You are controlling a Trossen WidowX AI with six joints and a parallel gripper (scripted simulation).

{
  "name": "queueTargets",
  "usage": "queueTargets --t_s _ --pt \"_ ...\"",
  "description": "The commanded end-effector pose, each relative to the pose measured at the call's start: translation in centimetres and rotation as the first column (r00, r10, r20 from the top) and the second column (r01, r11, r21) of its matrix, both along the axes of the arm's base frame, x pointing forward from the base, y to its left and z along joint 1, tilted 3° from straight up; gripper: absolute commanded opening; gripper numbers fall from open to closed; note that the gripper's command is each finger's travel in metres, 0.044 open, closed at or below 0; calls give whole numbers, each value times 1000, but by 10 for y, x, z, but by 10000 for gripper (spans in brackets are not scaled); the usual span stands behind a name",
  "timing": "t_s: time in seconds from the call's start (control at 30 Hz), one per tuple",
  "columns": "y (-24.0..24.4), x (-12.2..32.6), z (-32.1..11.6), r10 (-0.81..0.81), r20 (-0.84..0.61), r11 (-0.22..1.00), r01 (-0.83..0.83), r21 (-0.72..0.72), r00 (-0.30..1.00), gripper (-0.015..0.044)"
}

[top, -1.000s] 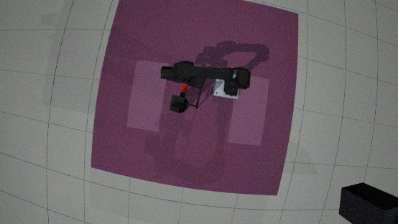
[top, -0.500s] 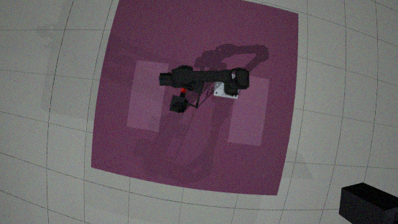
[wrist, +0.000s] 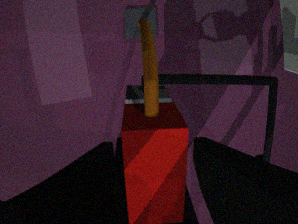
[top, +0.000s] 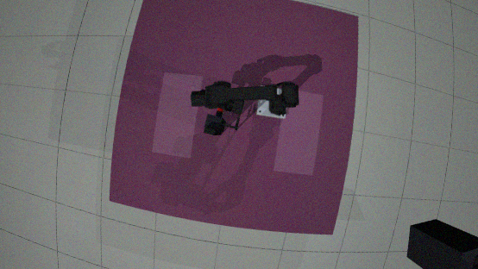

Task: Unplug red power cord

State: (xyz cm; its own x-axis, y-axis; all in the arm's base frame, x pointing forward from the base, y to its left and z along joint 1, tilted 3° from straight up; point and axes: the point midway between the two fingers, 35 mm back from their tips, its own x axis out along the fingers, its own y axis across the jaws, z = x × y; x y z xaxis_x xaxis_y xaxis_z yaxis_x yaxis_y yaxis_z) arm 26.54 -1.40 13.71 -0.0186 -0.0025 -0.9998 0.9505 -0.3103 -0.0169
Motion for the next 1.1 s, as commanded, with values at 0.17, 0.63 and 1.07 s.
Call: queueTargets --t_s 0.17,0.63,1.07 --pt "0 0 -1 0 -1 1000 0 0 1000 48" --pt "-7 -1 -1 0 -1 1000 0 -1 1000 0" --pt "-28 -7 -1 -2 -1 1000 2 -2 1000 0"
